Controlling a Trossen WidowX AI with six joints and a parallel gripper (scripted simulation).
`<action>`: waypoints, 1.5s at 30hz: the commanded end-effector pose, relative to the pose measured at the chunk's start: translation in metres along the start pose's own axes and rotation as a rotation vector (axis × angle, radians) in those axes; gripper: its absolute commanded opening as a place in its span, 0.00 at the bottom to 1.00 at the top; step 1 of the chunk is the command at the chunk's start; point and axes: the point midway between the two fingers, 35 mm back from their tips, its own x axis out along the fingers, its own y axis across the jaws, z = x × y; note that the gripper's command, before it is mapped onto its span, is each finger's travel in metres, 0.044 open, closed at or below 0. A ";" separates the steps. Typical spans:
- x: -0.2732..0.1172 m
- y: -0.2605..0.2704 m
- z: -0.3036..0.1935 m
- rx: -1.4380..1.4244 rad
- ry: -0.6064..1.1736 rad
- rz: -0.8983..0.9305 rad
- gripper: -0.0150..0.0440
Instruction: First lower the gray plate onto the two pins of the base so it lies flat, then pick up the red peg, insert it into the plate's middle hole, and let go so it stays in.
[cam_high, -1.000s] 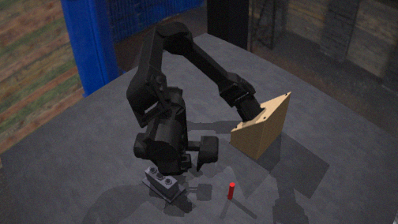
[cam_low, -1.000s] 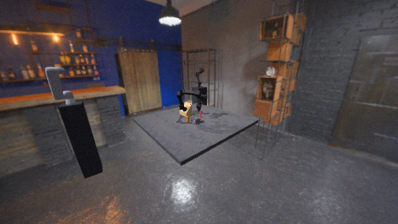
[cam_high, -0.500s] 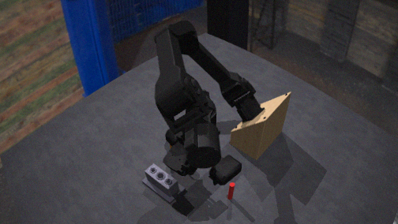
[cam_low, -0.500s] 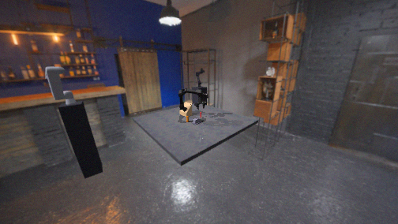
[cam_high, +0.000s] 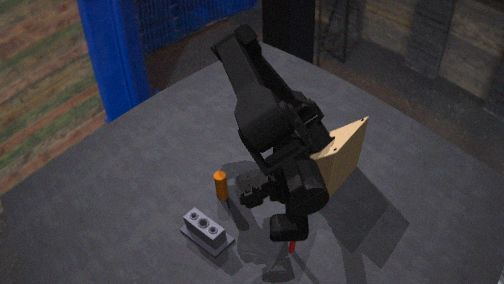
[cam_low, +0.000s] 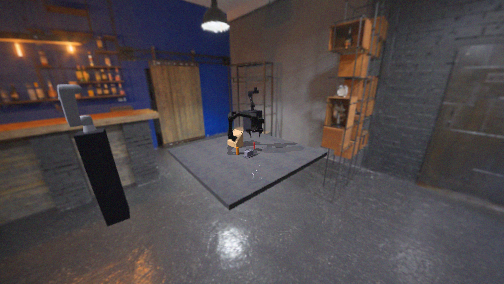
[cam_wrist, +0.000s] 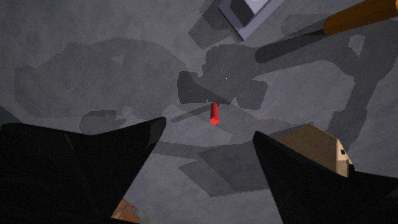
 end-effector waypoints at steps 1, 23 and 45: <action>0.007 -0.007 -0.025 0.293 0.004 -0.023 1.00; 0.051 -0.009 -0.025 0.293 0.003 -0.024 1.00; 0.086 -0.009 -0.024 0.293 0.002 -0.023 1.00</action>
